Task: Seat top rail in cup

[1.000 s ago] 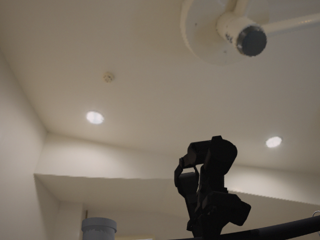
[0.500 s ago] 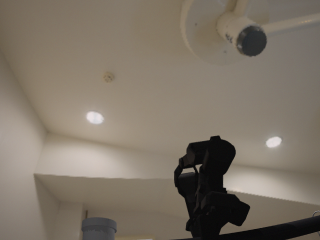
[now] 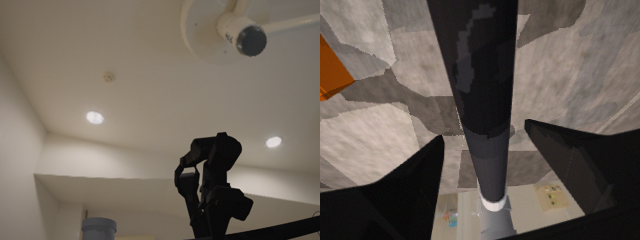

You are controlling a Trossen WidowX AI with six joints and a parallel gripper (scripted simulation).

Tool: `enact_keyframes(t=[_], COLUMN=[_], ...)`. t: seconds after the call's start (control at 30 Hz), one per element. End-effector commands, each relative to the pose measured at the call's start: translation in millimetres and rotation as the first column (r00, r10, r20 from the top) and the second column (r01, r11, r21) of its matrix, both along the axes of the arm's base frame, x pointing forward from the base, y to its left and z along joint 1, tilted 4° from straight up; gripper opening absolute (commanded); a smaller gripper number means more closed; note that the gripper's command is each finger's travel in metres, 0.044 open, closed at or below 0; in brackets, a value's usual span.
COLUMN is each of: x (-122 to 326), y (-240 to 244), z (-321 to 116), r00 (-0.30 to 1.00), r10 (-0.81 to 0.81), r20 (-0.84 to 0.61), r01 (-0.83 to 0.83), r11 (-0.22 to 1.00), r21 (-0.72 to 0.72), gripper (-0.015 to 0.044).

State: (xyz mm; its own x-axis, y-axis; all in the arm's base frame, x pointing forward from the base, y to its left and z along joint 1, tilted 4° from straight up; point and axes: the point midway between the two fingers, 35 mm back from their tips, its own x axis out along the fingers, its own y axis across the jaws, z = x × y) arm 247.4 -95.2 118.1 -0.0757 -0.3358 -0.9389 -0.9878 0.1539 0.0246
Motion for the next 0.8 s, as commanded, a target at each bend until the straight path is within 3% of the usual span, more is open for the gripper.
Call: enact_keyframes(t=[0.0,0.33,0.53,0.77], x=[3,3,2,2], y=[14,29,43,43], z=[13,28,66,68], r00=[1.0,1.0,1.0,1.0], r10=[-0.001,0.006,0.006,0.006], r20=[0.01,0.006,0.006,0.006], r01=[0.001,-0.006,-0.006,-0.006], r11=[1.0,1.0,1.0,1.0], r21=[0.001,-0.001,0.0,0.0], gripper=[0.044,0.044,0.044,0.044])
